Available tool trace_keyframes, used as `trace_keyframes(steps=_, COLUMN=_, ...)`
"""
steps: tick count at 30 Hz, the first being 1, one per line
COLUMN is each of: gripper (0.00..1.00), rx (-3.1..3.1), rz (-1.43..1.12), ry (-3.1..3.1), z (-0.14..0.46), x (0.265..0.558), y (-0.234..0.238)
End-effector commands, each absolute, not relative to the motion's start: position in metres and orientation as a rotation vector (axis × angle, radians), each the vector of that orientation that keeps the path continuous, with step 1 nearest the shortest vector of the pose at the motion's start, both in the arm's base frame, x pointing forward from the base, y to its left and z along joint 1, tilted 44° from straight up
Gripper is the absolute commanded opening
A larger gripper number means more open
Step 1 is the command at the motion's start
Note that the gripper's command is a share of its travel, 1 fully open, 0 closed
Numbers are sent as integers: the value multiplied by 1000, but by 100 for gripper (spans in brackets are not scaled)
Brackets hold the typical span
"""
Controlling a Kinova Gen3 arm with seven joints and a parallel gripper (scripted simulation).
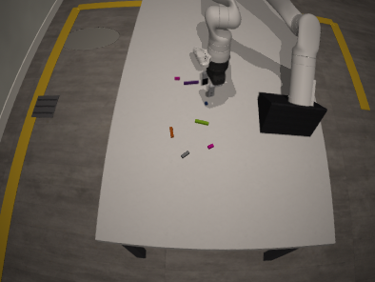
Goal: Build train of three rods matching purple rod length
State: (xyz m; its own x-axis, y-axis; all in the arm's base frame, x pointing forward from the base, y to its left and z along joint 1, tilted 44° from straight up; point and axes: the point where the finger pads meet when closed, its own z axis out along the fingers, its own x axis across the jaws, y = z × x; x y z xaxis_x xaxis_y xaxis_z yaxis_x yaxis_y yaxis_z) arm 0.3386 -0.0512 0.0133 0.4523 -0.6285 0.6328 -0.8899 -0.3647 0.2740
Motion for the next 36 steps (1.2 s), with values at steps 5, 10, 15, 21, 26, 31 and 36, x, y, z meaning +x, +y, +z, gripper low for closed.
trace_keyframes(steps=5, gripper=100, rx=2115, rz=577, ry=-1264, z=14, x=339, y=-51)
trace_keyframes(steps=10, gripper=100, rx=2114, rz=577, ry=-1266, z=13, x=339, y=-50)
trace_keyframes(steps=15, gripper=100, rx=2108, rz=581, ry=-1279, z=13, x=339, y=-50)
trace_keyframes(steps=21, gripper=100, rx=2092, rz=590, ry=-1312, z=12, x=339, y=-49)
trace_keyframes(steps=26, gripper=100, rx=2078, rz=598, ry=-1338, z=11, x=339, y=-48)
trace_keyframes(steps=31, gripper=100, rx=2047, rz=615, ry=-1397, z=9, x=339, y=-47)
trace_keyframes(steps=36, gripper=100, rx=2002, rz=638, ry=-1476, z=6, x=339, y=-45)
